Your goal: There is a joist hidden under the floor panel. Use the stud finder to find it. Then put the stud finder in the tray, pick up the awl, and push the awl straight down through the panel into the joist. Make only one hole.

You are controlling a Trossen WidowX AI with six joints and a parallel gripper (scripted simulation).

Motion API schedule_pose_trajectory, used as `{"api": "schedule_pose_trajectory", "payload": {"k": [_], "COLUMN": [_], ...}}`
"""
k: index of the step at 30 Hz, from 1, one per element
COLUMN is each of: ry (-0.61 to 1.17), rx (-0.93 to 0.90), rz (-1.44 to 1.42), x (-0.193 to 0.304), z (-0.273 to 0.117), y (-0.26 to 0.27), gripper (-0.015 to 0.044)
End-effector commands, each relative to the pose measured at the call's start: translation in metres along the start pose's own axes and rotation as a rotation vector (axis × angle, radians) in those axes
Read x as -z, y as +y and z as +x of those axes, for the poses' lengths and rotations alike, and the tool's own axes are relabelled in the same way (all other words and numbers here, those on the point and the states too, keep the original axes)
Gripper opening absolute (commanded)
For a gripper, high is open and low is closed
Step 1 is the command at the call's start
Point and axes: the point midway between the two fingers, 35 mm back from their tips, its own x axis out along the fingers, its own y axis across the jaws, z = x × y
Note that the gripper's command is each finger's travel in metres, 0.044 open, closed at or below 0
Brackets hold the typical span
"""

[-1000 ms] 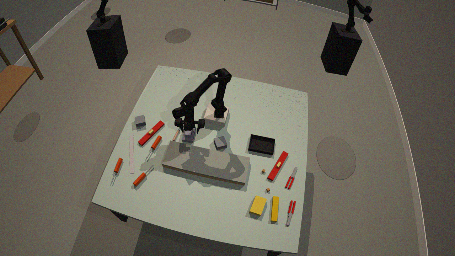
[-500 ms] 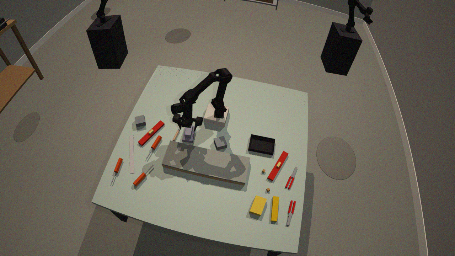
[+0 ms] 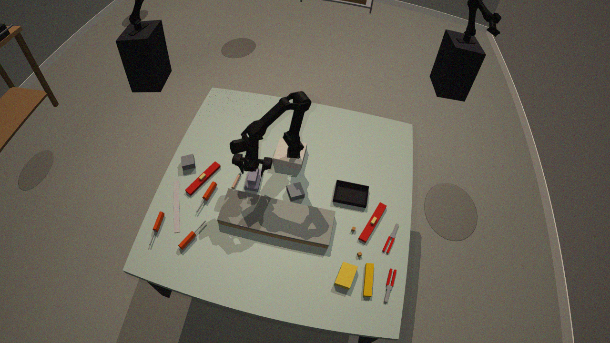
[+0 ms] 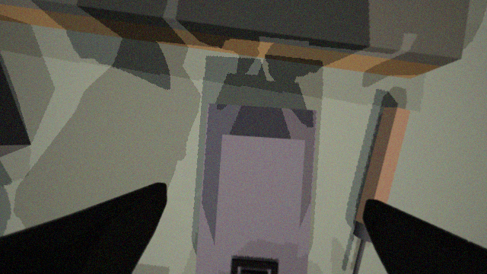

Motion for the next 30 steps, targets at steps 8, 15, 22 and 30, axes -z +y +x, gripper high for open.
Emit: {"api": "schedule_pose_trajectory", "payload": {"k": [8,15,22,30], "ry": [0.007,0.007,0.007,0.007], "rx": [-0.003,-0.003,-0.003,-0.003], "rz": [-0.002,-0.002,-0.002,-0.002], "x": [0.007,0.011,0.013,0.013], "z": [0.020,0.031,0.037,0.037], "y": [0.001,0.001,0.002,0.002], "gripper": [0.0440,0.0440,0.0414,0.0282]}}
